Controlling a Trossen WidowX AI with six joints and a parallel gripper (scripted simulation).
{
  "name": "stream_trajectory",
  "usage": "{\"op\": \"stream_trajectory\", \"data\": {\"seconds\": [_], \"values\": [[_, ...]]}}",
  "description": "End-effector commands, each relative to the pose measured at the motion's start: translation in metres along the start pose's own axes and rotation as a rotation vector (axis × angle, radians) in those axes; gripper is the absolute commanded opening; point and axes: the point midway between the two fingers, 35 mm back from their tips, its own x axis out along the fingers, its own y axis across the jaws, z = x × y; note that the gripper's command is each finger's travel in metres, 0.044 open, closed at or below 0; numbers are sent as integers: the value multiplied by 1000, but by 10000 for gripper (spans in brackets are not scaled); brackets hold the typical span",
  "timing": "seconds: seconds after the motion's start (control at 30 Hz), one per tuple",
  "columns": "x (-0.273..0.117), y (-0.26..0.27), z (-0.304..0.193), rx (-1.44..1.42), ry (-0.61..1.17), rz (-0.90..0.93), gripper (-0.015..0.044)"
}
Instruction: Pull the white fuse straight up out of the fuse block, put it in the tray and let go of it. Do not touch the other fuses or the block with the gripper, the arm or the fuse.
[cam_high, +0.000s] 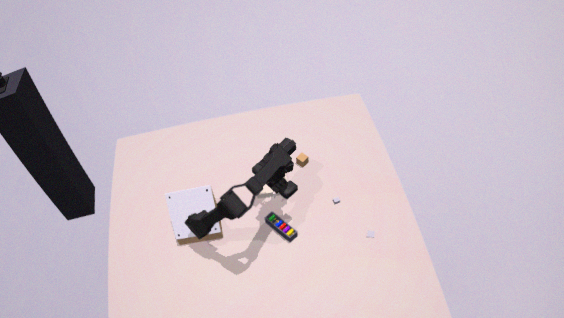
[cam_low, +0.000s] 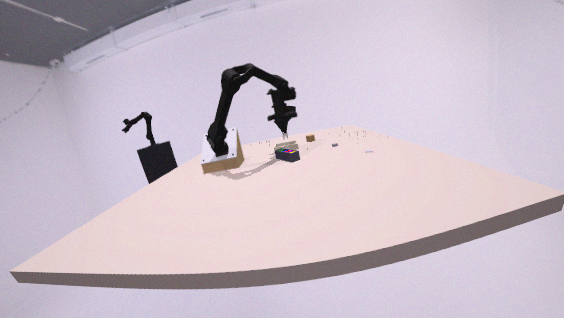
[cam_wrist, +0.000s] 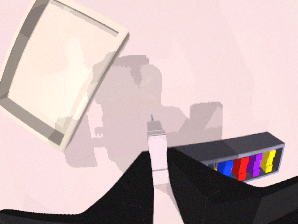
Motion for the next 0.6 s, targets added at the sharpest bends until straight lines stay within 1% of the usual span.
{"op": "stream_trajectory", "data": {"seconds": [0.0,0.47,0.57], "values": [[1,20,15,-3,6,5,0],[7,87,52,1,8,2,0],[8,91,54,1,9,2,0]]}}
